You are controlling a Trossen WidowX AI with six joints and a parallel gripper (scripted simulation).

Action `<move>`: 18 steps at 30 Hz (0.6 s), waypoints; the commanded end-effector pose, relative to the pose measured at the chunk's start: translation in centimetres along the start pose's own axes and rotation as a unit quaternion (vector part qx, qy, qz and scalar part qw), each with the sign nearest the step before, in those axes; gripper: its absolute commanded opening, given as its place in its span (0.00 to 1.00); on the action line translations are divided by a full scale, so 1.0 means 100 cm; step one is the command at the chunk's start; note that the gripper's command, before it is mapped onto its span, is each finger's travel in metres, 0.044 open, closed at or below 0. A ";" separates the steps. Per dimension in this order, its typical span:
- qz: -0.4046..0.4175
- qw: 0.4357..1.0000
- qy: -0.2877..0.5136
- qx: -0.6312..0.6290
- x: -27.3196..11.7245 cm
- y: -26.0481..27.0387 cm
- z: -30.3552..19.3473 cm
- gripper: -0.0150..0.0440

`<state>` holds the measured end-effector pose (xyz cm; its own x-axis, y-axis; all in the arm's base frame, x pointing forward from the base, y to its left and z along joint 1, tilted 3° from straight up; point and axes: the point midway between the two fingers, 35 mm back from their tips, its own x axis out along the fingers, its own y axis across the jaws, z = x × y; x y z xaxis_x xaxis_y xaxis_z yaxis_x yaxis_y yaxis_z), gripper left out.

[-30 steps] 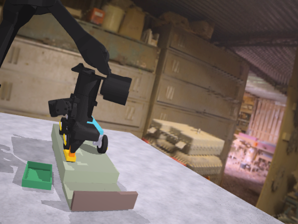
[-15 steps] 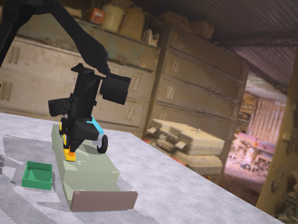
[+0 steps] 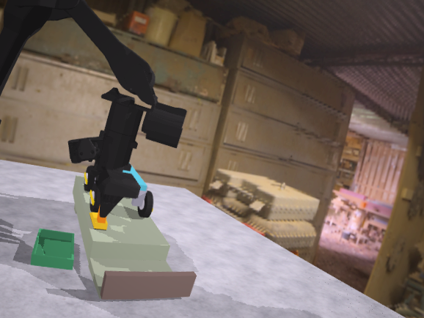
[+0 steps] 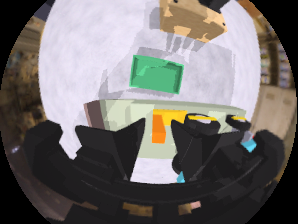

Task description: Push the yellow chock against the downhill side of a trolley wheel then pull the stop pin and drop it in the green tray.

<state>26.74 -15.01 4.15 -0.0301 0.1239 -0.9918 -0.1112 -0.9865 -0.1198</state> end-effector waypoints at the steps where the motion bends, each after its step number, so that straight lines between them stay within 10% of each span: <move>1: 0.000 1.000 0.007 -0.002 -0.017 0.000 -0.001 0.58; 18: 0.000 1.000 0.007 -0.002 -0.057 0.001 -0.001 0.58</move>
<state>26.79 -15.68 8.95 -0.0253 0.1227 -0.9921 -0.1129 -0.9864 -0.1191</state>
